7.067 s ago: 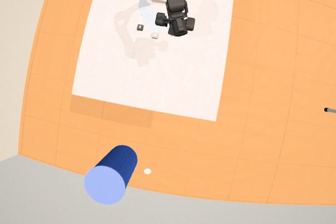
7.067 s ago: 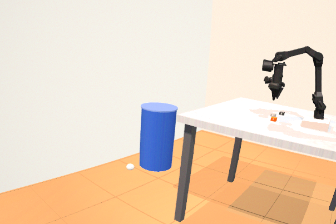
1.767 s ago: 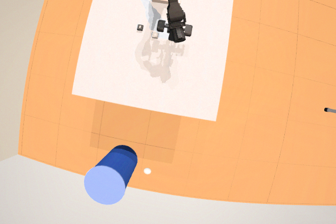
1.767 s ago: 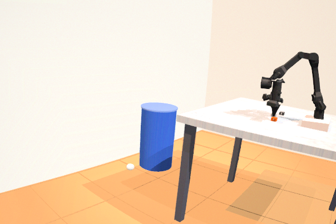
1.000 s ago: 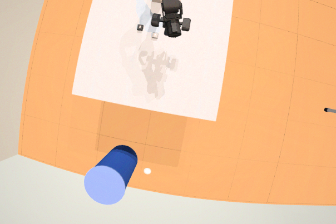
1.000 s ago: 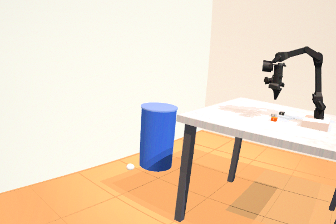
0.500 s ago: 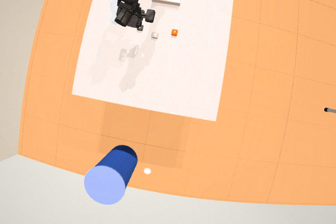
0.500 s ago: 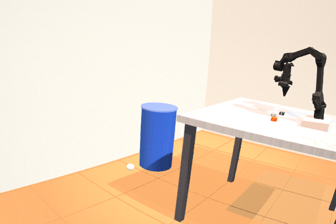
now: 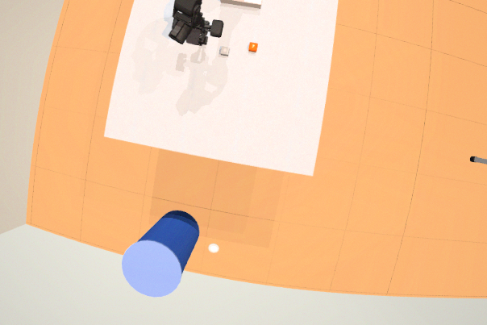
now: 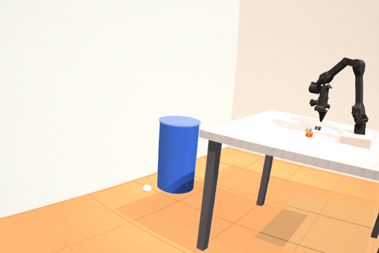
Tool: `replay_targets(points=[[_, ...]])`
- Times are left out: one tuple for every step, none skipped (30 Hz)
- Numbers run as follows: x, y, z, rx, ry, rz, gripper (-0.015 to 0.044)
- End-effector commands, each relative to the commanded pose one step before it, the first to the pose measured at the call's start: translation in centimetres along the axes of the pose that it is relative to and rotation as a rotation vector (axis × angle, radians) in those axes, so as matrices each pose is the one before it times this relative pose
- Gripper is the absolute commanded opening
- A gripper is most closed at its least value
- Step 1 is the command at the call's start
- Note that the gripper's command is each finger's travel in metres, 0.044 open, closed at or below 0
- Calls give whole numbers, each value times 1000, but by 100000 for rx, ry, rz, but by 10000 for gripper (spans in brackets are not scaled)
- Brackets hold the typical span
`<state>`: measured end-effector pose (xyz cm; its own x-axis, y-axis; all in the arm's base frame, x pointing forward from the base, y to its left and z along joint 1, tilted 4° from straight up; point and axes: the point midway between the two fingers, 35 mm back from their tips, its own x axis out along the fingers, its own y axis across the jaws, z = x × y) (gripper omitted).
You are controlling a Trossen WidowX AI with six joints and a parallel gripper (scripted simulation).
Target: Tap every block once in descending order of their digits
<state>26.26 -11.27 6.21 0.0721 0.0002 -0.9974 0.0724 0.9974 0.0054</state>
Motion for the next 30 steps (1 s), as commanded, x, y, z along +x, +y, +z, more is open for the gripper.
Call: replay_targets(points=[[559,-43,160,-488,-1894,-305,20],[130,-2,6,0,0,0,20],[161,-2,6,0,0,1,20],[162,-2,5,0,0,1,20],[161,-2,4,0,0,1,20],[161,-1,3,0,0,1,20],[161,-1,2,0,1,1,20],[161,0,1,0,1,1,20],[160,0,0,0,1,1,20],[160,0,-1,0,1,1,20],[160,1,-2,0,1,1,20],[160,1,-2,0,1,1,20],[159,1,-3,0,1,1,20],[159,2,-4,0,1,1,20],[159,2,-5,0,1,1,20],[158,2,-6,0,1,1,20],[158,3,-7,0,2,1,20],[157,3,-8,0,2,1,20],[126,3,-7,0,1,1,20],[76,2,-5,0,1,1,20],[25,1,-2,0,0,0,20],[0,0,0,0,0,0,20],[0,0,0,0,0,0,20],[0,0,0,0,0,0,20],[0,0,0,0,0,0,20],[0,0,0,0,0,0,20],[-612,-92,86,184,-76,-359,20],[-1024,22,-2,-80,23,145,20],[-1035,39,-42,-79,27,147,20],[-347,17,-23,-26,10,49,20]])
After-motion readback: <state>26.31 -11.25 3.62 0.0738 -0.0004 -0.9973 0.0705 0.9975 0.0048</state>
